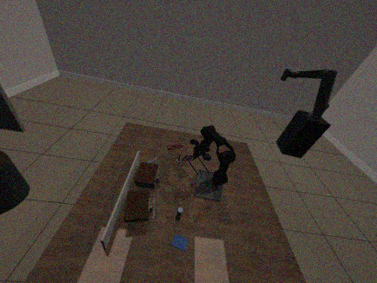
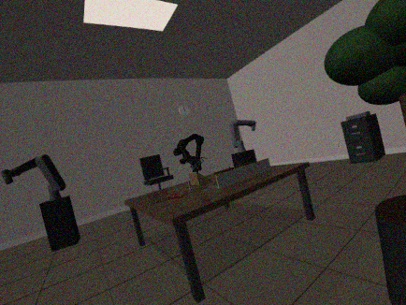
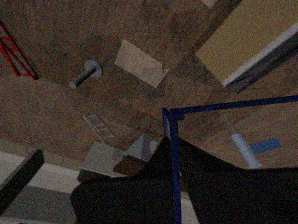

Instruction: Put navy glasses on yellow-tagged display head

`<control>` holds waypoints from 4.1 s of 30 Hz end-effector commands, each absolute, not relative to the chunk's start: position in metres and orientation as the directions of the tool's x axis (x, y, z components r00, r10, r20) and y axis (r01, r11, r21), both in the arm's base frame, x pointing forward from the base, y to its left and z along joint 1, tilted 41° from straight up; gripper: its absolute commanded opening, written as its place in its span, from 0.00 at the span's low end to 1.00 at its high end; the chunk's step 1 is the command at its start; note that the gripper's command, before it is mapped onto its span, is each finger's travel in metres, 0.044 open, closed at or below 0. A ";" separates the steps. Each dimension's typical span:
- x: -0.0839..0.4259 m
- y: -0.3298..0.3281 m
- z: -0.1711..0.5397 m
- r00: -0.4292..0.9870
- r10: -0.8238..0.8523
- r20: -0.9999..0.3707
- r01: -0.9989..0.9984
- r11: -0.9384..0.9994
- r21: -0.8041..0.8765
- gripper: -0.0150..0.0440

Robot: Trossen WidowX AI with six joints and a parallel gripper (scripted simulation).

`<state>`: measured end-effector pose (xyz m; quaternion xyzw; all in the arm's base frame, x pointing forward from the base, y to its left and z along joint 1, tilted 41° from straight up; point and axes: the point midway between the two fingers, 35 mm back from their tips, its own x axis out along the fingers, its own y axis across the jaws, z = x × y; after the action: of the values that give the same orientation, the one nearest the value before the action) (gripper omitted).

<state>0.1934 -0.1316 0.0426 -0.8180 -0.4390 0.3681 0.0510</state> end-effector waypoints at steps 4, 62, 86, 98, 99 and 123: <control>0.201 -0.121 0.047 0.303 0.755 -0.581 0.849 -0.491 -0.196 0.25; 0.240 -0.006 0.087 0.039 0.690 -0.723 -0.509 0.636 0.580 0.25; 0.236 0.046 0.105 -0.022 0.648 -0.761 -0.999 -0.052 -0.015 0.25; 0.236 0.052 0.096 0.089 0.650 -0.755 -0.993 -0.001 -0.118 0.25; 0.235 0.053 0.094 0.095 0.652 -0.752 -0.992 0.002 -0.123 0.25; 0.233 0.075 0.074 0.047 0.651 -0.758 -0.996 -0.031 -0.088 0.25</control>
<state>0.2336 0.0727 0.0765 -0.3277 0.2605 0.6411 0.6432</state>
